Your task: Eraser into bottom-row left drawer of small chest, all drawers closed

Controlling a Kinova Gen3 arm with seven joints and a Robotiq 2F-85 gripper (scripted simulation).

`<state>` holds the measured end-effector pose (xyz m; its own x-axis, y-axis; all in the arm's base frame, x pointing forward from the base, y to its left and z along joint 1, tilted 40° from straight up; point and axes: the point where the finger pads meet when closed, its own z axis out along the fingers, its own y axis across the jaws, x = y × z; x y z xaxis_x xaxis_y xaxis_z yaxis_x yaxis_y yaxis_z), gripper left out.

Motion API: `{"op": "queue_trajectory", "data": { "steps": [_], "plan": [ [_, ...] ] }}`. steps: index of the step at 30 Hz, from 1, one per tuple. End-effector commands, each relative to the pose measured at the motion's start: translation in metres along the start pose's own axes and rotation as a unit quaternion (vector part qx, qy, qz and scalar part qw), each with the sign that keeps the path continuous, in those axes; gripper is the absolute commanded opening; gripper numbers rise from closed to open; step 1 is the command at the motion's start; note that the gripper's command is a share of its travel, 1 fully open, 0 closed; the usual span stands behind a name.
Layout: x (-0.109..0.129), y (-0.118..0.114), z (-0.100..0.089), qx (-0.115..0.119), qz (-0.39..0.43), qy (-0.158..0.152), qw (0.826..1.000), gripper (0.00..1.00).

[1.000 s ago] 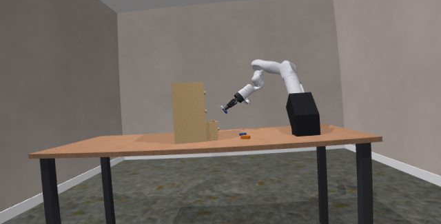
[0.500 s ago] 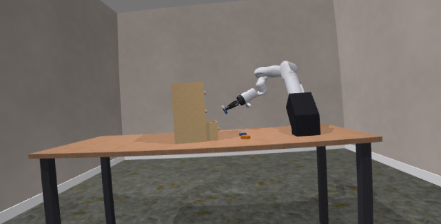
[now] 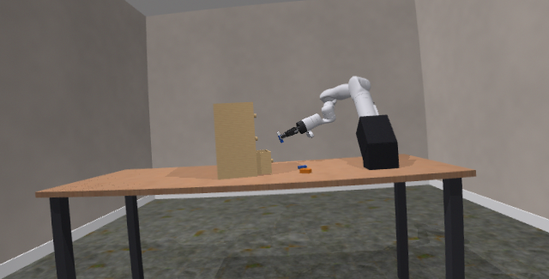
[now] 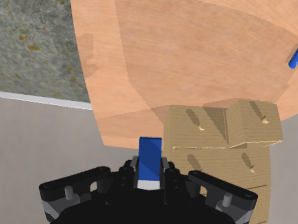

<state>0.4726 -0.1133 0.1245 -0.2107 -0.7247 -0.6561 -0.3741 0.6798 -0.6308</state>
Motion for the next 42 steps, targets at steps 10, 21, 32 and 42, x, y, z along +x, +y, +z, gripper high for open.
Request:
{"op": "queue_trajectory", "data": {
  "steps": [10,21,32,42],
  "plan": [
    [0.0038,-0.003,-0.0013,0.006,0.006,-0.013,1.0,0.19],
    [0.0035,-0.0034,-0.0019,0.006,0.005,-0.016,1.0,0.19],
    [0.0035,-0.0034,-0.0019,0.006,0.005,-0.016,1.0,0.19],
    [0.0034,-0.003,-0.0018,0.006,0.005,-0.016,1.0,0.19]
  ]
}}
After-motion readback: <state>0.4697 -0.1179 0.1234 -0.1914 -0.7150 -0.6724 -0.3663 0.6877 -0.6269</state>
